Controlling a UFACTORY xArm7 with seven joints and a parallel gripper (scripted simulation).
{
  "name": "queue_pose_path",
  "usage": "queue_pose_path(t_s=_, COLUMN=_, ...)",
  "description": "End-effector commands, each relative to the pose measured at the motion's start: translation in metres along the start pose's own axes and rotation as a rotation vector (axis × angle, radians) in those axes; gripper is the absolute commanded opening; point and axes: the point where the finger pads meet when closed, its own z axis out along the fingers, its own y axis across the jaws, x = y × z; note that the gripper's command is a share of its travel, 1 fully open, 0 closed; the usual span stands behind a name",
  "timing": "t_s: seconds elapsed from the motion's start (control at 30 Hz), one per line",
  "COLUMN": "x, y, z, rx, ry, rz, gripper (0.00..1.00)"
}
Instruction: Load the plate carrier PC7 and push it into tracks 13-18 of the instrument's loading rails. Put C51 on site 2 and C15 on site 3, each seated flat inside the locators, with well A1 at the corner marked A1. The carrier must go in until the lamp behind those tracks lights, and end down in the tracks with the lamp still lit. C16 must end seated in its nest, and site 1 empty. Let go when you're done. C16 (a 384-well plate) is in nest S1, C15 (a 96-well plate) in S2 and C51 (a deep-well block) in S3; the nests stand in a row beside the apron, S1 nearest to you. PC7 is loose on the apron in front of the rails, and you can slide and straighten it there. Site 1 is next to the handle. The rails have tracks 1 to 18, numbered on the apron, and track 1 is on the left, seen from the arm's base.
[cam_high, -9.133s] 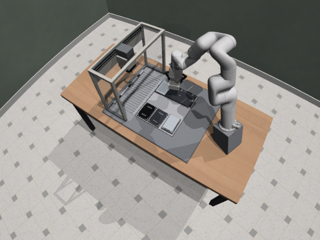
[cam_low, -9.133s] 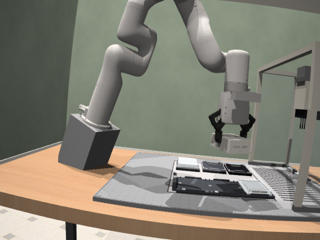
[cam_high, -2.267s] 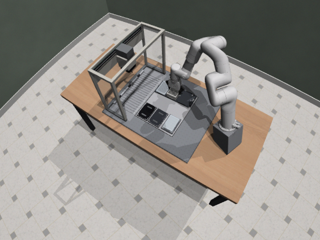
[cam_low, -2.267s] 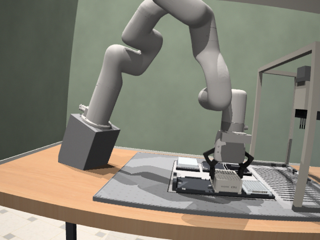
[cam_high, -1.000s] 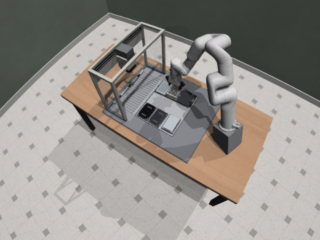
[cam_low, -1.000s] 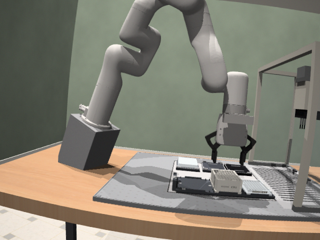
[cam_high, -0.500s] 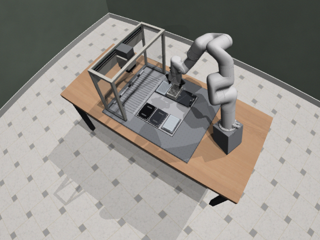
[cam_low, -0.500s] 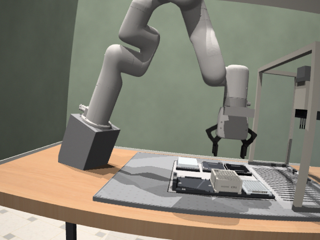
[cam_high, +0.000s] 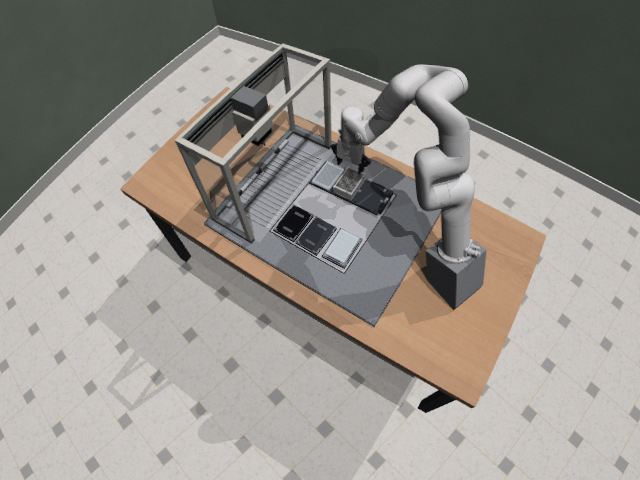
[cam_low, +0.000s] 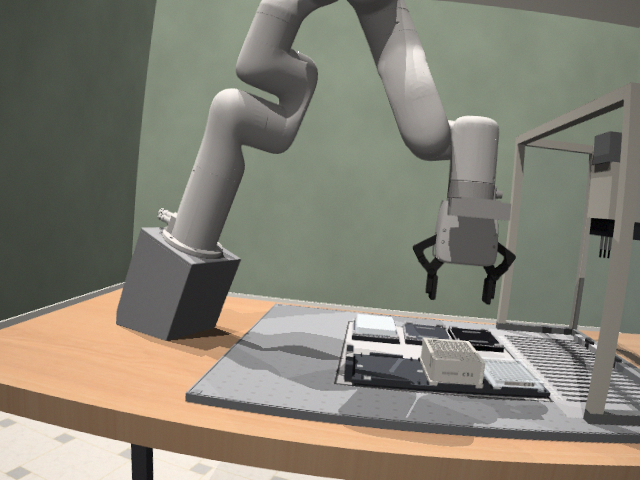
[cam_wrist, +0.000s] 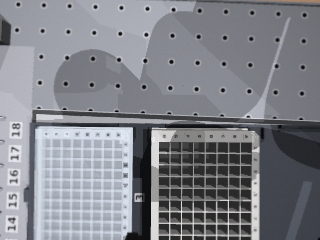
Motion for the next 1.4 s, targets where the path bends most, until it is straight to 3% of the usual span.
queue_pose_path(t_s=0.0, x=0.001, y=-0.002, z=-0.009, rx=0.004, ry=0.001, rz=0.0, gripper=1.0)
queue_pose_path(t_s=0.43, x=0.001, y=-0.002, z=-0.027, rx=0.004, ry=0.001, rz=0.0, gripper=1.0)
queue_pose_path(t_s=0.93, x=0.001, y=-0.002, z=-0.027, rx=0.004, ry=0.001, rz=0.0, gripper=1.0)
queue_pose_path(t_s=1.37, x=-0.06, y=-0.001, z=-0.003, rx=0.004, ry=0.0, rz=0.032, gripper=1.0)
